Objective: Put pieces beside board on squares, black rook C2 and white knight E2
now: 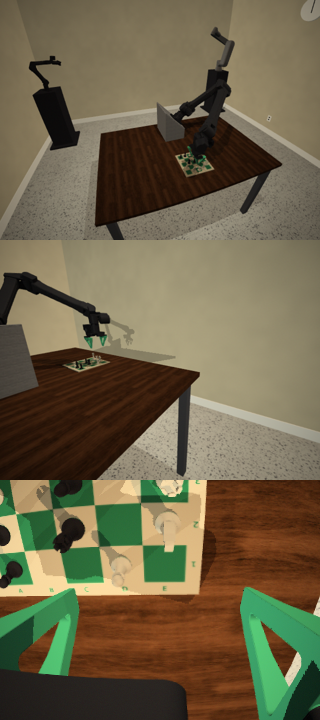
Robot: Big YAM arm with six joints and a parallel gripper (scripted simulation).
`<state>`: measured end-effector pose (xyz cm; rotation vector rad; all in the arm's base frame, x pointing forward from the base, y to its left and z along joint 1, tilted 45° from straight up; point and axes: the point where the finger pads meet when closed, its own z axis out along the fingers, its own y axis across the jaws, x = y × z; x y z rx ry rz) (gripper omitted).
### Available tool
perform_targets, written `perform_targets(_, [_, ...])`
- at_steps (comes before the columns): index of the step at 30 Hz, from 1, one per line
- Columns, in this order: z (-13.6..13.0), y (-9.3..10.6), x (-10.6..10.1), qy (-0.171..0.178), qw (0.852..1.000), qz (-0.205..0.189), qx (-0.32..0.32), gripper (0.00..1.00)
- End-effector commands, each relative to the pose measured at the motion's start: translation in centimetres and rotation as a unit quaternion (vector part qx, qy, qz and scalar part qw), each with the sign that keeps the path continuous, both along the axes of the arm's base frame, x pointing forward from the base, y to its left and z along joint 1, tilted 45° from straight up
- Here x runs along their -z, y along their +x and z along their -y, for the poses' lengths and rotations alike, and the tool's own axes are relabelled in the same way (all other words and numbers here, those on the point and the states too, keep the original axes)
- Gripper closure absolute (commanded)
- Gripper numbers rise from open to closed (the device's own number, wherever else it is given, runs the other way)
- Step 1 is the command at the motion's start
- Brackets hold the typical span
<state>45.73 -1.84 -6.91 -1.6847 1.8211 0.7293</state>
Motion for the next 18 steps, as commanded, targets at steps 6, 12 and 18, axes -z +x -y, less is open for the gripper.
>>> perform_targets(6, [1.16,1.71,-0.88,-0.006,1.000,0.021,0.001,0.00])
perform_targets(12, [1.16,1.71,-0.88,-0.006,1.000,0.021,0.001,0.00])
perform_targets(18, [1.29,1.73,-0.99,-0.006,1.000,0.021,0.002,0.00])
